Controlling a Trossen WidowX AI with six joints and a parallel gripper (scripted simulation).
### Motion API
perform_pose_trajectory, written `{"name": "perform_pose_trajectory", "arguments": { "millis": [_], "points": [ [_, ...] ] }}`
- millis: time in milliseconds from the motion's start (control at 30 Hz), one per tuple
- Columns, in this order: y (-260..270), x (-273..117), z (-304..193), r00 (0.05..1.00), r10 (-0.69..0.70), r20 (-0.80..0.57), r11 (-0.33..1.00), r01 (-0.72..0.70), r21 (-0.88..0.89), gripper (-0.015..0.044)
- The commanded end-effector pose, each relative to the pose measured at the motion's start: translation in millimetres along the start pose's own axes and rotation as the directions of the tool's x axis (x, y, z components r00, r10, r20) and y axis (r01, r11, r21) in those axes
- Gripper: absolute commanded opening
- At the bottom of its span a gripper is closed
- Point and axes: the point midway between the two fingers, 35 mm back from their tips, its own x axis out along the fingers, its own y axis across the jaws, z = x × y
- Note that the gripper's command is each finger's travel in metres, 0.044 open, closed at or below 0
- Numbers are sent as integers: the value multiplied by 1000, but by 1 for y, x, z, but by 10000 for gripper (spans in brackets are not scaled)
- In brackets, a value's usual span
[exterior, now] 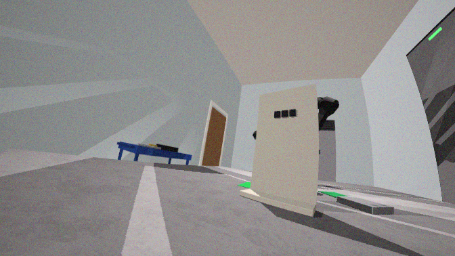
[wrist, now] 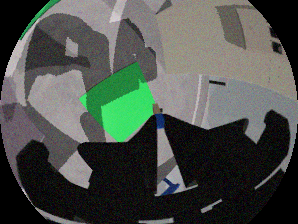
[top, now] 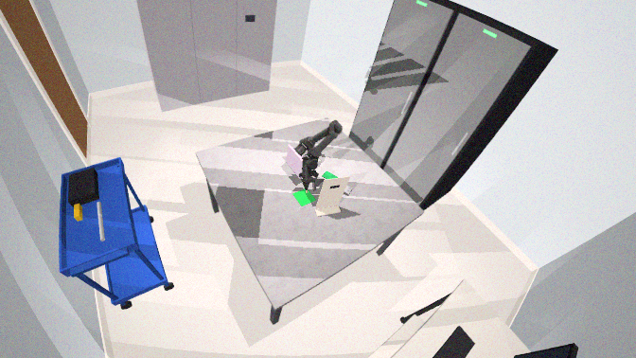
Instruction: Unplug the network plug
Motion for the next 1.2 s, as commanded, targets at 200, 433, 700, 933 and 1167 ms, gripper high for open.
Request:
{"name": "perform_pose_trajectory", "arguments": {
  "millis": [200,433,700,933,1167],
  "points": [
    [3,8,-1,1000,7,21,1000,-7,-4,0],
    [8,17,-2,1000,8,21,1000,-8,-4,0],
    [14,26,-1,1000,8,20,1000,-8,-4,0],
    [20,34,-1,1000,8,21,1000,-8,-4,0],
    [26,41,-1,1000,8,22,1000,-8,-3,0]
  ]
}}
